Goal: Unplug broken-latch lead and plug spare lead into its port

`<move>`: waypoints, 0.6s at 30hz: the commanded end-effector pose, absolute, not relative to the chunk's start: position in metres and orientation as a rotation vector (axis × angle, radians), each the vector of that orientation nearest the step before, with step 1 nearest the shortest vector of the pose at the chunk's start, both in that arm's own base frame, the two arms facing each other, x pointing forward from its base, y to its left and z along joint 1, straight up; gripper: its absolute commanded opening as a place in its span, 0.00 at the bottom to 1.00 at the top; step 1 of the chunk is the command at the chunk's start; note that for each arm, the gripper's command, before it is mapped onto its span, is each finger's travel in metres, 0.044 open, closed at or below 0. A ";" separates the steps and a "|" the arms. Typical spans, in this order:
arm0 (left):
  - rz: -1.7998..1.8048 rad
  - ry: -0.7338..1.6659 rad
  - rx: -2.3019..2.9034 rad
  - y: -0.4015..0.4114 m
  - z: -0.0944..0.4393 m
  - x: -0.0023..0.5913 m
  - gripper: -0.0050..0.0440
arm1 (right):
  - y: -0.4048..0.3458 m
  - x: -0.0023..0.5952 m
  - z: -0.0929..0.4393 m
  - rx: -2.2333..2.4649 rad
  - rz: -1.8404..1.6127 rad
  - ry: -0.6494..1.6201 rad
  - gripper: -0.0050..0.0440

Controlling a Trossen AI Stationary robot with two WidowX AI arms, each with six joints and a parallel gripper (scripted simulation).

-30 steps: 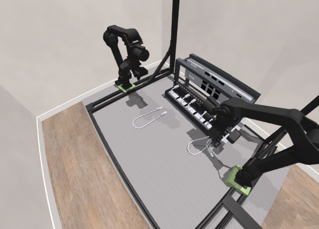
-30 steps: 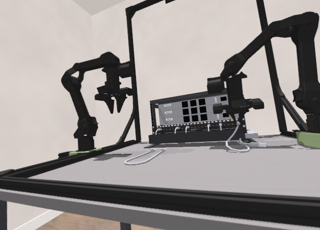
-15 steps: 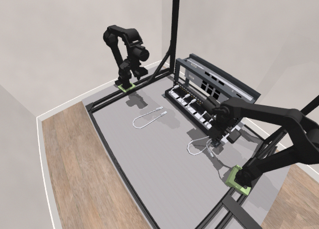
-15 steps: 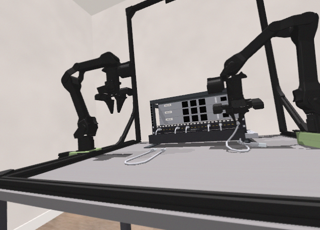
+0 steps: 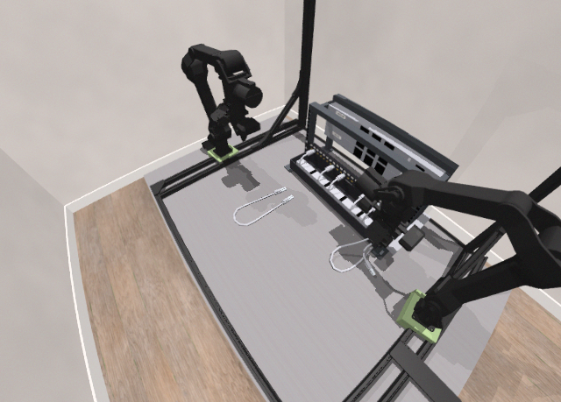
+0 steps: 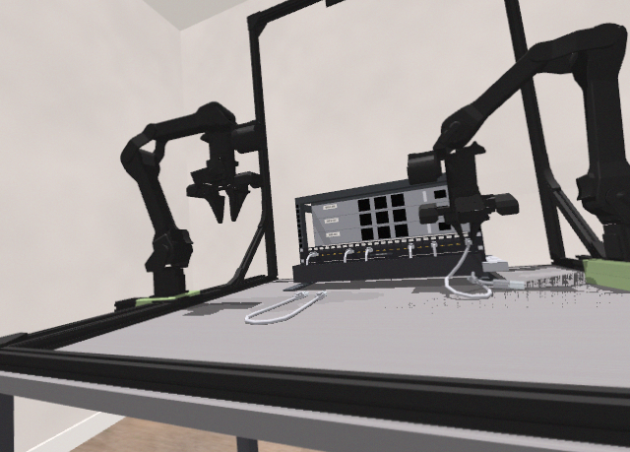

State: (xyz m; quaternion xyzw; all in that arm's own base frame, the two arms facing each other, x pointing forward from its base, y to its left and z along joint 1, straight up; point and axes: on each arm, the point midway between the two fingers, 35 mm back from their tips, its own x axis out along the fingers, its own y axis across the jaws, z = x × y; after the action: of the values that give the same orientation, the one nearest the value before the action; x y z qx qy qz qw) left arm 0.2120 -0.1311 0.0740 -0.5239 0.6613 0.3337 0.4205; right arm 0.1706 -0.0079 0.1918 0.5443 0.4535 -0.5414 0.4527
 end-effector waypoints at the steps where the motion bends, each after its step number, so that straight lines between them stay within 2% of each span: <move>1: 0.836 1.656 -1.313 -0.132 0.074 0.212 0.21 | -0.008 0.171 0.192 1.344 -1.337 1.120 0.46; 18: 0.836 1.656 -1.313 -0.136 0.074 0.211 0.21 | -0.008 0.171 0.192 1.344 -1.337 1.120 0.46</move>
State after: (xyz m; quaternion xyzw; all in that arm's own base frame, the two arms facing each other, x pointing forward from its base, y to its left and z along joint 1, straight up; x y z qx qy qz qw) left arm 0.2113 -0.1353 0.0740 -0.5239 0.6614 0.3335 0.4205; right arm 0.1706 -0.0079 0.1918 0.5443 0.4535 -0.5414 0.4527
